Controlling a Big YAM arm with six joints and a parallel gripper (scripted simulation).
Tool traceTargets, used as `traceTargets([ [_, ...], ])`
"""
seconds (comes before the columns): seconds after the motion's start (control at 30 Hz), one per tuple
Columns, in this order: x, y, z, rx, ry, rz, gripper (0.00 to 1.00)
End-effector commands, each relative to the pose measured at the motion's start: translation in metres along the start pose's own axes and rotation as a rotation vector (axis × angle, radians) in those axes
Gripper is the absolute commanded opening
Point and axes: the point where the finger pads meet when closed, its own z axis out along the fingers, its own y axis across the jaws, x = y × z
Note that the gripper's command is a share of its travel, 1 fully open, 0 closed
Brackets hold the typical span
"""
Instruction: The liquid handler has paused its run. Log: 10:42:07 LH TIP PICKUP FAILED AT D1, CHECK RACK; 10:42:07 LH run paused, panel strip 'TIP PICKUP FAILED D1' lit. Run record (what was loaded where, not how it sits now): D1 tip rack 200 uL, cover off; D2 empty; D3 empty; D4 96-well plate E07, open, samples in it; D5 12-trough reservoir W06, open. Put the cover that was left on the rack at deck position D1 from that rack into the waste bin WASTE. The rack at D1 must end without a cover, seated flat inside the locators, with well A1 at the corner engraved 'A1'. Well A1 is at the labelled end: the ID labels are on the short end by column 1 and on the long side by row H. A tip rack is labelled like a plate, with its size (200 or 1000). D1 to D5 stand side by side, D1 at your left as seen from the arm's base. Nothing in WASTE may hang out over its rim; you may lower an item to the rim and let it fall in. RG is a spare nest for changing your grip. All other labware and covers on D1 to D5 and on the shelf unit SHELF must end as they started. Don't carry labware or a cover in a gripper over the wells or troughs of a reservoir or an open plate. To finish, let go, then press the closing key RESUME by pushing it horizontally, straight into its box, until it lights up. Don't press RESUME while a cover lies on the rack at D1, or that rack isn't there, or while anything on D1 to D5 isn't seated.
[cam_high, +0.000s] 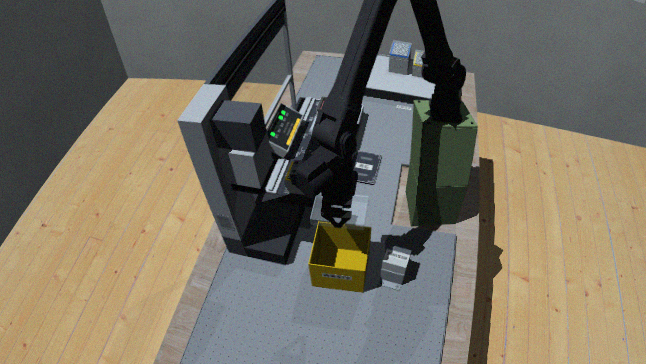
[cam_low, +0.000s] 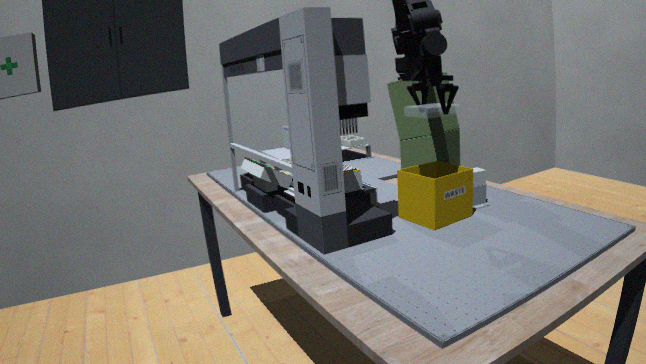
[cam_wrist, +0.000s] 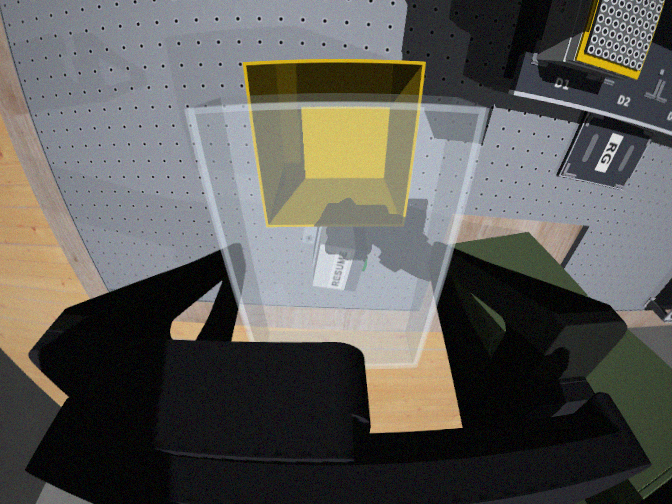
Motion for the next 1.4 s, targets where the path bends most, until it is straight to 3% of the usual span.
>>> traceTargets([
  [0.0, -0.010, 0.014, -0.011, -0.030, -0.023, 0.005, 0.00],
  [0.03, -0.013, 0.024, -0.015, -0.042, -0.032, 0.005, 0.00],
  [0.13, -0.010, 0.014, -0.011, -0.030, -0.023, 0.005, 0.00],
  [0.33, -0.010, 0.014, -0.011, -0.030, -0.023, 0.005, 0.00],
  [0.37, -0.011, 0.024, -0.014, -0.039, -0.029, 0.002, 0.00],
  [0.4, -0.010, 0.014, -0.011, -0.030, -0.023, 0.005, 0.00],
  [0.67, -0.010, 0.014, -0.011, -0.031, -0.023, 0.005, 0.00],
  [0.7, -0.012, 0.025, -0.007, -0.040, -0.030, 0.002, 0.00],
  [0.97, -0.007, 0.006, 0.016, -0.013, -0.009, 0.003, 0.00],
  [1.37, -0.005, 0.007, 0.033, -0.012, -0.010, -0.003, 0.00],
])
